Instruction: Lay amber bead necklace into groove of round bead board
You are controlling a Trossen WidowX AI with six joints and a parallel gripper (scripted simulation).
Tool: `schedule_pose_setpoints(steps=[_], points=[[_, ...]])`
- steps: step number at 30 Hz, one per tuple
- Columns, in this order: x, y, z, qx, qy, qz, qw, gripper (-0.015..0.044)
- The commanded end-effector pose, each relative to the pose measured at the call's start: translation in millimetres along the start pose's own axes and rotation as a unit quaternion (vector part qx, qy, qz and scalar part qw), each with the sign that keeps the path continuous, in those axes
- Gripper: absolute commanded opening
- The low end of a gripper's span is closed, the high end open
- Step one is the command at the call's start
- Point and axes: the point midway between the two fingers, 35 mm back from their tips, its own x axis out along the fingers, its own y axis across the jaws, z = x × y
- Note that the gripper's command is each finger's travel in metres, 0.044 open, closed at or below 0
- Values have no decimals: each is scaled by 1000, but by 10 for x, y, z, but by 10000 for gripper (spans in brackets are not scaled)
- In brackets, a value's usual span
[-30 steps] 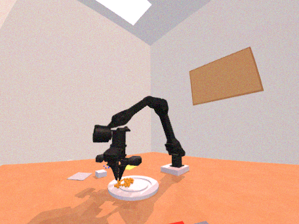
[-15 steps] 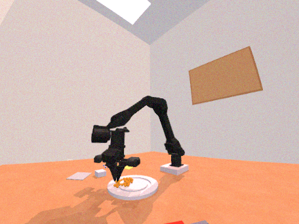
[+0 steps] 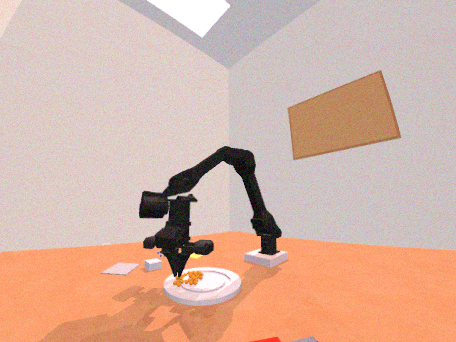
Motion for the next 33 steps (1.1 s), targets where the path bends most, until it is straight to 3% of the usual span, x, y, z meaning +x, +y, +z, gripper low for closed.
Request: schedule_pose_setpoints(steps=[1,10,27,33], points=[[29,22,-18,-3,4,5,1000,0],[29,22,-18,-3,4,5,1000,0],[-26,-7,-3,0,1,-1,1000,440],[-79,-7,-4,-3,4,5,1000,440]])
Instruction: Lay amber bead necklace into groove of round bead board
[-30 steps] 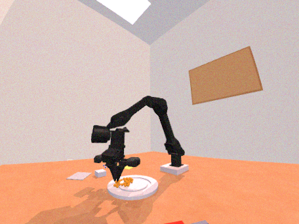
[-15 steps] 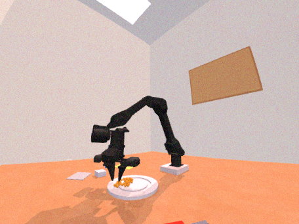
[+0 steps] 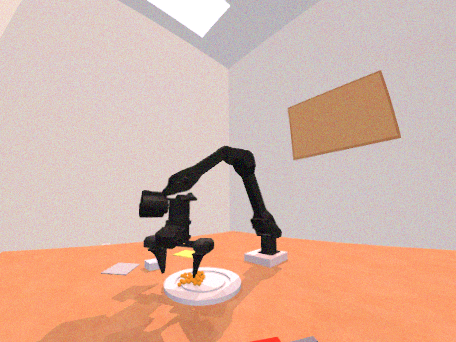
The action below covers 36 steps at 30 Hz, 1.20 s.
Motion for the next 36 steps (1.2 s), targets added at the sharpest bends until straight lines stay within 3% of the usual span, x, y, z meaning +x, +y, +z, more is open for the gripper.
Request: schedule_pose_setpoints(steps=[1,34,36], points=[[-27,-6,8,-3,-1,2,1000,440],[-27,-6,8,-3,-1,2,1000,440],[-37,13,11,26,-1,2,1000,387]])
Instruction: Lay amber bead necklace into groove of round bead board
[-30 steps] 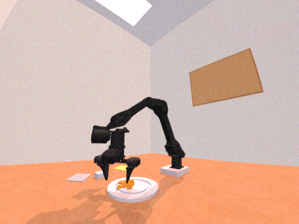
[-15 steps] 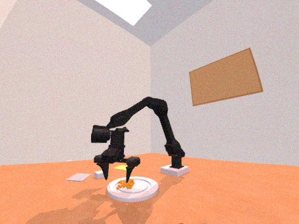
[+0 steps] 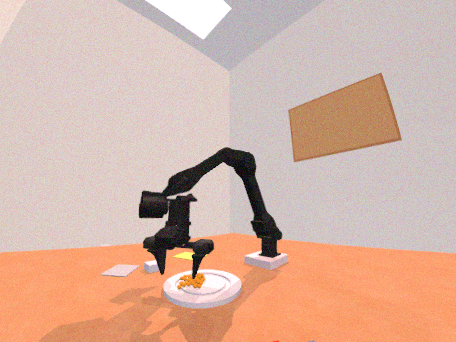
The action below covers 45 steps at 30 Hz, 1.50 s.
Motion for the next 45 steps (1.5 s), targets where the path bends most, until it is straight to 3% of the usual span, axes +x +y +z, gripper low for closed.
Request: schedule_pose_setpoints(steps=[1,8,15,26,45], points=[[-24,48,7,60,-1,2,998,380],[-128,257,26,366,0,3,931,380],[-223,464,27,635,2,4,773,380],[-291,620,17,801,3,4,598,380],[-292,623,17,804,3,4,594,380]])
